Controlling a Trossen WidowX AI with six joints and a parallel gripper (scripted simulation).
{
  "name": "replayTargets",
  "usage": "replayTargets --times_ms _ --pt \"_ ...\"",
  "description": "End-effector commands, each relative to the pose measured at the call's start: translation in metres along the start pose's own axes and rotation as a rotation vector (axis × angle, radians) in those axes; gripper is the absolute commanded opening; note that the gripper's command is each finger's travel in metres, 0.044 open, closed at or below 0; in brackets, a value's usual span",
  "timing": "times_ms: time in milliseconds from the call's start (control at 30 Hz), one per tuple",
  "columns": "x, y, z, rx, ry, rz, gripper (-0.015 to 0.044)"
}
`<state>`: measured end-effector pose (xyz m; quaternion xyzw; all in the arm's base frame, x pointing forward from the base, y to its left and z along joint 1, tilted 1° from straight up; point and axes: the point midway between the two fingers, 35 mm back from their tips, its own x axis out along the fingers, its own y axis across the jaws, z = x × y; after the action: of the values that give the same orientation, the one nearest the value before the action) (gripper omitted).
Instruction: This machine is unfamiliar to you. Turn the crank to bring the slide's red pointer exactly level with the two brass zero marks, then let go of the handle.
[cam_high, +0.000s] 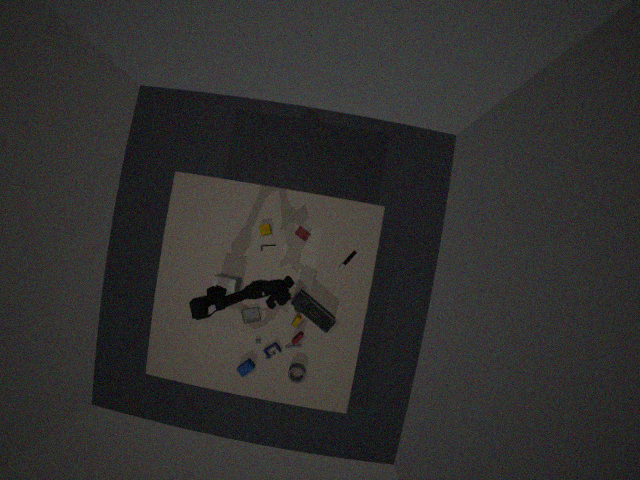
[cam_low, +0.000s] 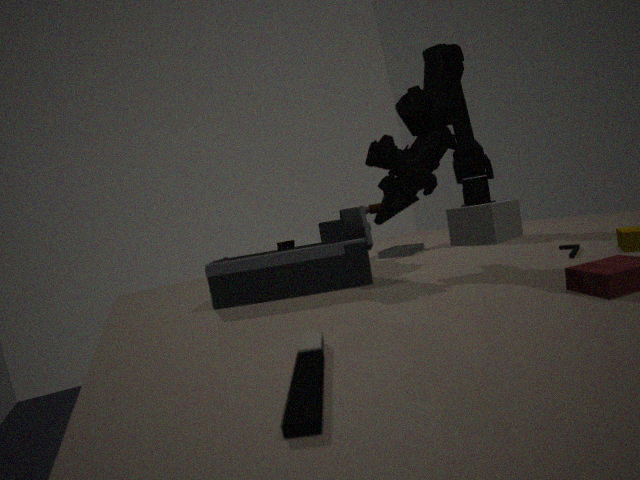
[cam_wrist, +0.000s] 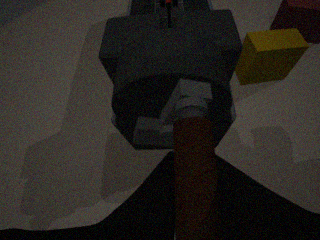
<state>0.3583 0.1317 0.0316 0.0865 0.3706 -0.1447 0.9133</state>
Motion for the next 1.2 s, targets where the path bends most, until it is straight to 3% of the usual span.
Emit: replayTargets --times_ms 0,1167 --pt "0.0021 -0.0087 -0.0022 -0.006 0.001 -0.026 0.0" --pt "0.0042 -0.0107 -0.0047 -0.006 0.001 -0.026 0.0"
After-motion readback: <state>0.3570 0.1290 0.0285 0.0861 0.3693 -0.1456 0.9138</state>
